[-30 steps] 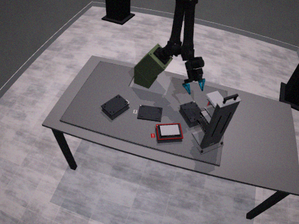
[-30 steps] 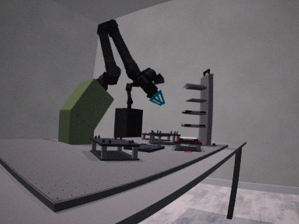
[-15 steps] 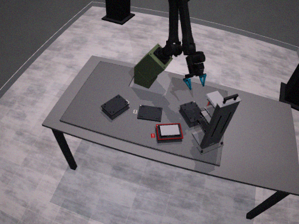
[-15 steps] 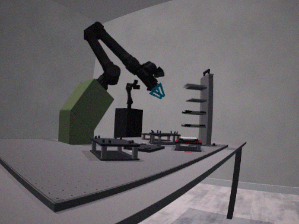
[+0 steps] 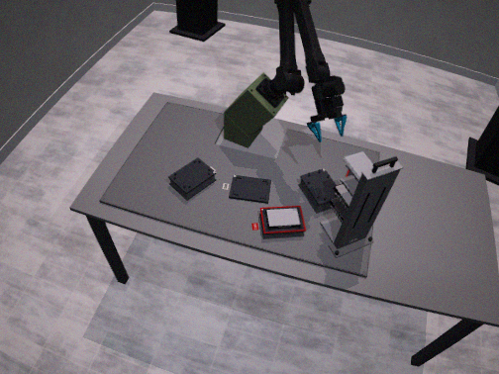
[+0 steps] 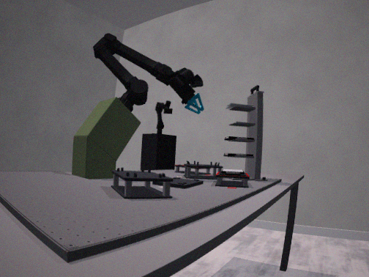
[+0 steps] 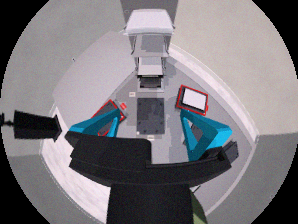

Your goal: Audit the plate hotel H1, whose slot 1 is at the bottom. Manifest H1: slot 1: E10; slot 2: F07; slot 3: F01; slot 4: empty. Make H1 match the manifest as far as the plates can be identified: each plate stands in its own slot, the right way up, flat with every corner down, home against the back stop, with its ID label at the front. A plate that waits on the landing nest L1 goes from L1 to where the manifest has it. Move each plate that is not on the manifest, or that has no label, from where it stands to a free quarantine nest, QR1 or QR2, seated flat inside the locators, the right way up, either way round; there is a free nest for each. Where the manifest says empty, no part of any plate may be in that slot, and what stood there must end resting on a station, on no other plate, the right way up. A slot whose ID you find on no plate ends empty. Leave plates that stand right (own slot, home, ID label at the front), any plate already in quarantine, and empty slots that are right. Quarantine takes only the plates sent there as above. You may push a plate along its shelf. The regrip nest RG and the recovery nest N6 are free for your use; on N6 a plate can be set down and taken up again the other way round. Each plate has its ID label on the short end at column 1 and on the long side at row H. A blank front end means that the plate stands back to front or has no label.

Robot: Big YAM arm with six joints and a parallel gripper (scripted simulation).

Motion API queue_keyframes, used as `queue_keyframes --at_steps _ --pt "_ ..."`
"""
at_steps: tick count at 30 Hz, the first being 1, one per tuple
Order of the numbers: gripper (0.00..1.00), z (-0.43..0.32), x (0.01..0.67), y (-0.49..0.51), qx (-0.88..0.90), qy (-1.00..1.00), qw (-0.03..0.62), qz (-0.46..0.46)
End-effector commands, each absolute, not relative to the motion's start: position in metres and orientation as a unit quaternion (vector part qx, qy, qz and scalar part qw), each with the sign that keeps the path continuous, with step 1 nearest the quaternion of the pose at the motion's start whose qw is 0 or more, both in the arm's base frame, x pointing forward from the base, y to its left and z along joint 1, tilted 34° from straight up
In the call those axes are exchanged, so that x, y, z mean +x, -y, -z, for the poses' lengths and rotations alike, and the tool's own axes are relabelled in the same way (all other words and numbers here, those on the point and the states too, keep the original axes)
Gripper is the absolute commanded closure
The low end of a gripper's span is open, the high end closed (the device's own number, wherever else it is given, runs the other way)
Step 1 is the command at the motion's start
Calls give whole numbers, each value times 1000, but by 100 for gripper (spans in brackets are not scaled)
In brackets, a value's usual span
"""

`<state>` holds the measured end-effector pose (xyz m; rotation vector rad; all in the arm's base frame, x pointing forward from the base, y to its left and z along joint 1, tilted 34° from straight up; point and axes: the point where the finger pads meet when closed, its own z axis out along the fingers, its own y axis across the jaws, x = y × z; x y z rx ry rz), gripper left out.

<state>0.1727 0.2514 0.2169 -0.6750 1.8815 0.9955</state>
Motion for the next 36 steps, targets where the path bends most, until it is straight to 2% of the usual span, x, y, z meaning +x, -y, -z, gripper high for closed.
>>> queue_keyframes --at_steps 1,25,27,28,36 --pt "0 -270 177 -246 -272 -732 474 -406" --pt "0 -330 171 -201 -277 -732 477 -400" --pt "0 -330 171 -201 -277 -732 477 -400" --pt "0 -293 171 -209 -282 -746 452 -399" --pt "0 -272 173 -225 -273 -748 450 -405"
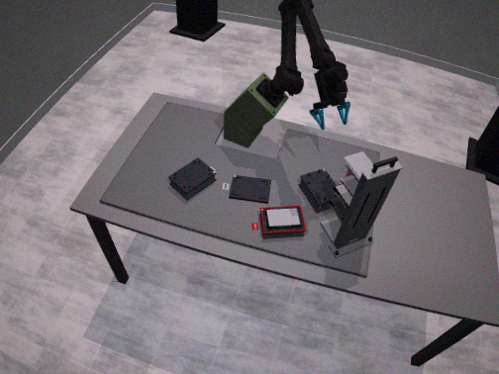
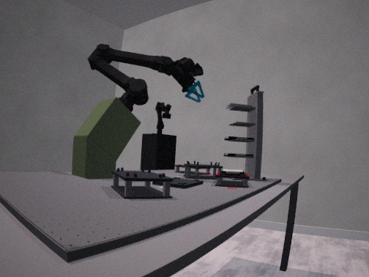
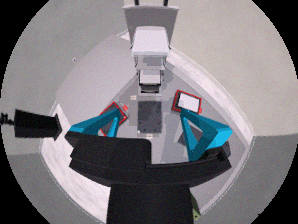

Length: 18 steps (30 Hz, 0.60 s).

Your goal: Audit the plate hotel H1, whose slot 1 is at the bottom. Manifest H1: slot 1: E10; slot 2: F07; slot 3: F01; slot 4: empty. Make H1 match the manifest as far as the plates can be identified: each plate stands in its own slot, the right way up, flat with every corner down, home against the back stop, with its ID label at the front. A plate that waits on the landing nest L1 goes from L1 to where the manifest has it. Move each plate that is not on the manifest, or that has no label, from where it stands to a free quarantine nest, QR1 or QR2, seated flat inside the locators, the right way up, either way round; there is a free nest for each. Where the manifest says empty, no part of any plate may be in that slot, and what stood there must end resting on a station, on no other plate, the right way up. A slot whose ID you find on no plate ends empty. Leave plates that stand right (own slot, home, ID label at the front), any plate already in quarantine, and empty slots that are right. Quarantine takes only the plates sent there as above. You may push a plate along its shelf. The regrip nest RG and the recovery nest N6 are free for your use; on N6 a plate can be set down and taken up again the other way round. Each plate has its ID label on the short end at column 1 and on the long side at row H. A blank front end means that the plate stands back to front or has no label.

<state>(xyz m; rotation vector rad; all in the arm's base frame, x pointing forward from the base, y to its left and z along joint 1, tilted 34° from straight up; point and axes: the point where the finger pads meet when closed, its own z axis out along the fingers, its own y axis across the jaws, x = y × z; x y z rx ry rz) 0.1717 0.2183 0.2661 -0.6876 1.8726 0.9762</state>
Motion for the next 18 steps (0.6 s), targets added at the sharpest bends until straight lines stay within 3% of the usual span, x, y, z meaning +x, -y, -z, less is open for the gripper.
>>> queue_keyframes --at_steps 1,8,9,18 --pt "0 -269 173 -227 -273 -748 450 -405" --pt "0 -255 173 -236 -272 -748 450 -406" --pt "0 -292 180 -235 -265 -732 475 -410" --pt "0 -297 184 -246 -271 -730 472 -414"
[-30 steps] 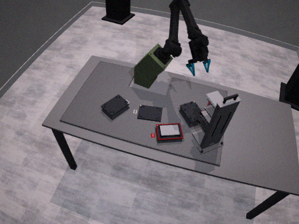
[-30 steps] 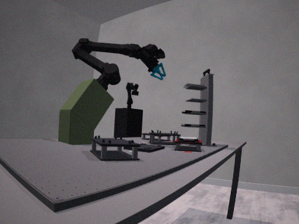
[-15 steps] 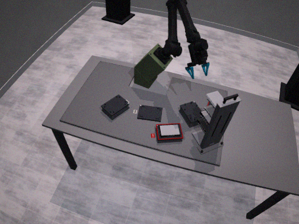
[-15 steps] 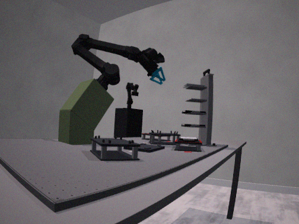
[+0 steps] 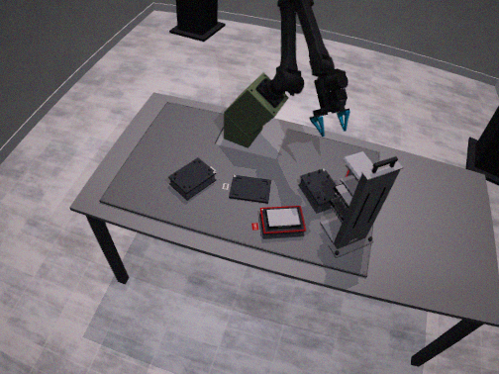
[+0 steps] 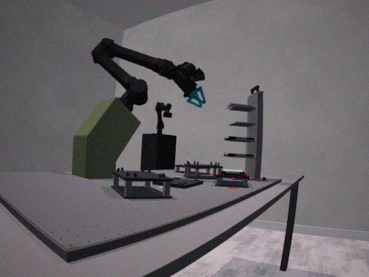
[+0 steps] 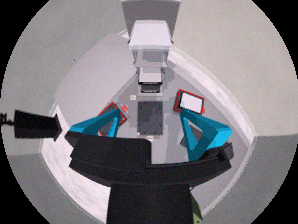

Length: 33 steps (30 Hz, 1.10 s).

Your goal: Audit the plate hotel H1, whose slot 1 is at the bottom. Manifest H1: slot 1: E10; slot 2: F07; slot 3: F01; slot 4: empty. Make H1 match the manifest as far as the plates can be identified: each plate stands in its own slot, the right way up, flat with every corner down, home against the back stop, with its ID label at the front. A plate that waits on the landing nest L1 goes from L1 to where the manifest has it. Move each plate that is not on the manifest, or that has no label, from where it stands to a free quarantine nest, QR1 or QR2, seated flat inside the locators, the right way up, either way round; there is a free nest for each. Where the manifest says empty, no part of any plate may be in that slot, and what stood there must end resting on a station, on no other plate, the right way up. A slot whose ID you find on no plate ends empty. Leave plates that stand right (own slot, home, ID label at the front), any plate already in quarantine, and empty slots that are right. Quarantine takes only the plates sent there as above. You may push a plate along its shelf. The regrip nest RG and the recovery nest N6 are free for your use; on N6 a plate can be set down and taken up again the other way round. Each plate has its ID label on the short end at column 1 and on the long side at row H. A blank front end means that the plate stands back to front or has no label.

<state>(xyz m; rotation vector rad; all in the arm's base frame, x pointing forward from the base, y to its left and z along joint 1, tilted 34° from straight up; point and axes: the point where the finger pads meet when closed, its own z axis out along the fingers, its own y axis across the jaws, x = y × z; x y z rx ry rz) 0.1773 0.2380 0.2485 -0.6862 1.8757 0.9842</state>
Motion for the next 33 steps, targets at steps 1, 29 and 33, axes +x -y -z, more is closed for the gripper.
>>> queue_keyframes --at_steps 1,29,33 --pt "0 -297 185 -247 -271 -730 471 -414" --pt "0 -309 207 -269 -270 -731 471 -414" --pt "0 -311 211 -273 -270 -731 471 -414"
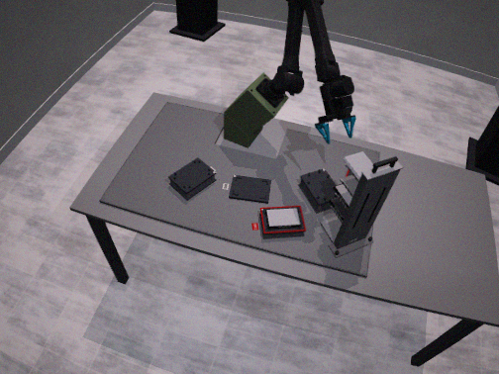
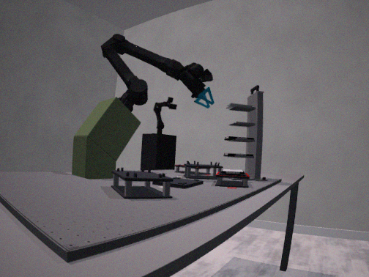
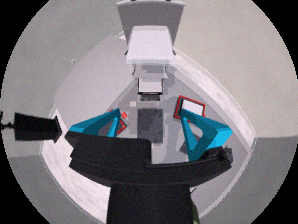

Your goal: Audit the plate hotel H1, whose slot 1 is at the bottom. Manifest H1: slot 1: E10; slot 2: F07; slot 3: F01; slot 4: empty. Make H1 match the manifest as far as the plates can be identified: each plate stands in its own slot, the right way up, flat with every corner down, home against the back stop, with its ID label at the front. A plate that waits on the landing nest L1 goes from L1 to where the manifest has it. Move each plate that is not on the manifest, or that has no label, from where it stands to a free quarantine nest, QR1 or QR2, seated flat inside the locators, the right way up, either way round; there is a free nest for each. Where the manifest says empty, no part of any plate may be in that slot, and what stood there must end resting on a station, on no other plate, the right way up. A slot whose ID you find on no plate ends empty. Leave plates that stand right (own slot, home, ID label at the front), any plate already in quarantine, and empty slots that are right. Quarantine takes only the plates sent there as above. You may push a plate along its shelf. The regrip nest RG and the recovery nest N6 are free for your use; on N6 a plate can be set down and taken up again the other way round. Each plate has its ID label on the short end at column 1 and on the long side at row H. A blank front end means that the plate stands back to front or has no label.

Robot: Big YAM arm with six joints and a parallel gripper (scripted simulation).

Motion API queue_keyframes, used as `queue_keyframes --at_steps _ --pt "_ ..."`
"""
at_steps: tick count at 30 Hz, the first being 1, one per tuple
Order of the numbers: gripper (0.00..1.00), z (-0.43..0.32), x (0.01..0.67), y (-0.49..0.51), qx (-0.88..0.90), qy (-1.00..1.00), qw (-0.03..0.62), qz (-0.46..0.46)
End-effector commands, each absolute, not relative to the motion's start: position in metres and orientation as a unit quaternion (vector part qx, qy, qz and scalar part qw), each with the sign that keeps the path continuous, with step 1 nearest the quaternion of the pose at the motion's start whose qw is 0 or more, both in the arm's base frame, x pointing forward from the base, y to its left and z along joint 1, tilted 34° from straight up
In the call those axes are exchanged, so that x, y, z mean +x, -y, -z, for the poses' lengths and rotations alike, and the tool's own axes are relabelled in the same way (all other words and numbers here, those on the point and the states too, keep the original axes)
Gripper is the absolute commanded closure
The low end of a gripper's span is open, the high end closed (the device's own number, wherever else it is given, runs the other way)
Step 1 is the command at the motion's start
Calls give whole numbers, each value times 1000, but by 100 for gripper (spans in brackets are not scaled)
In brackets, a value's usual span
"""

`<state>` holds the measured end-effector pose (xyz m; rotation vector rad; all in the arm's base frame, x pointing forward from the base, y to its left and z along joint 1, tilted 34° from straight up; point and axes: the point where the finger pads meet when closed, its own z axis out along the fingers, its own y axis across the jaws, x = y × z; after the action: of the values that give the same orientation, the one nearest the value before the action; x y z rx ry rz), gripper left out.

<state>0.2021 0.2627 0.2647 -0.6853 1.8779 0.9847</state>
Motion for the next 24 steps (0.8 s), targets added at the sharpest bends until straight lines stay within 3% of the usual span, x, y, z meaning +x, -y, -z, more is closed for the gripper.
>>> queue_keyframes --at_steps 1,24 --pt "0 -312 211 -273 -270 -731 471 -414" --pt "0 -322 229 -291 -270 -731 470 -414"
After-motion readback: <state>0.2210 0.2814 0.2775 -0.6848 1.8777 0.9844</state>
